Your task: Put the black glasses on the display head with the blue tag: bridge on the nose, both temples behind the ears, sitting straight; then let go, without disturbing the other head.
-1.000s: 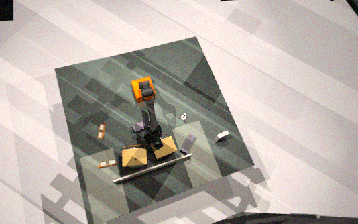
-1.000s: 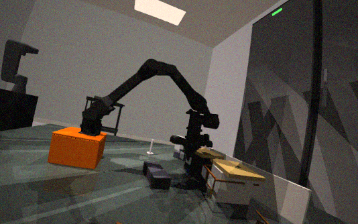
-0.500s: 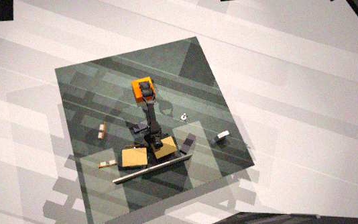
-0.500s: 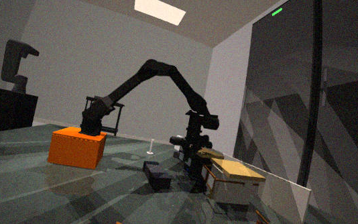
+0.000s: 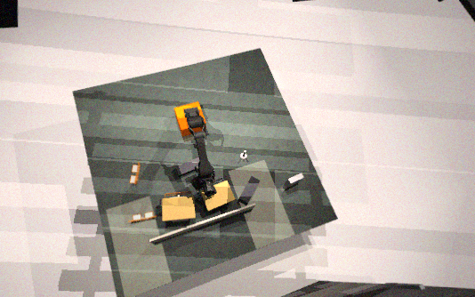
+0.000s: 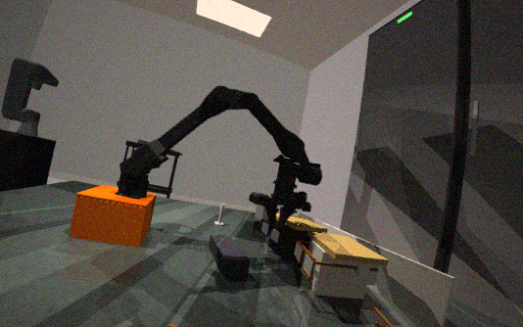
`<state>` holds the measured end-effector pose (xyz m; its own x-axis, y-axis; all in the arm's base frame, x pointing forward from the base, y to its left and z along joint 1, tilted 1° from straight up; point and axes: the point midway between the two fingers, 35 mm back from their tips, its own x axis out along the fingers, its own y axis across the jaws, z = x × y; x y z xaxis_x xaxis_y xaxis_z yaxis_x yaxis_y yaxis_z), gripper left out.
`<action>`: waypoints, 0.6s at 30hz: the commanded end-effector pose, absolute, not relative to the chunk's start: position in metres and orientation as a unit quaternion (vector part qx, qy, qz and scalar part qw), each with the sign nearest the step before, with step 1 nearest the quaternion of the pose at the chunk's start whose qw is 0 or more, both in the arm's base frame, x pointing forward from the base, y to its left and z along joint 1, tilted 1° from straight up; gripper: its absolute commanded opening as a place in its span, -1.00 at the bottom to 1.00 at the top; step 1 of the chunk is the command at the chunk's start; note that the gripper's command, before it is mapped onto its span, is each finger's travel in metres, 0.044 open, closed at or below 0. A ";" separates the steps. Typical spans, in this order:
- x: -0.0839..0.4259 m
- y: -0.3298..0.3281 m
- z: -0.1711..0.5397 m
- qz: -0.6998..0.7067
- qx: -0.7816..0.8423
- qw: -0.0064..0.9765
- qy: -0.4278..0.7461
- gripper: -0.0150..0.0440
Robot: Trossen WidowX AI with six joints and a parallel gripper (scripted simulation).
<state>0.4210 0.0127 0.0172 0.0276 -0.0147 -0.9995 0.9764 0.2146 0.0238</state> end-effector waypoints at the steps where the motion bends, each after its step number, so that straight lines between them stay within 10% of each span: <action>1: 0.423 0.013 0.034 -0.443 0.446 0.562 0.537 -0.13; 18: 0.381 0.004 0.043 -0.444 0.446 0.561 0.538 -0.13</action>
<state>0.3896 0.0063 0.0391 0.0244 -0.0155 -0.9996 0.9785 0.2054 0.0207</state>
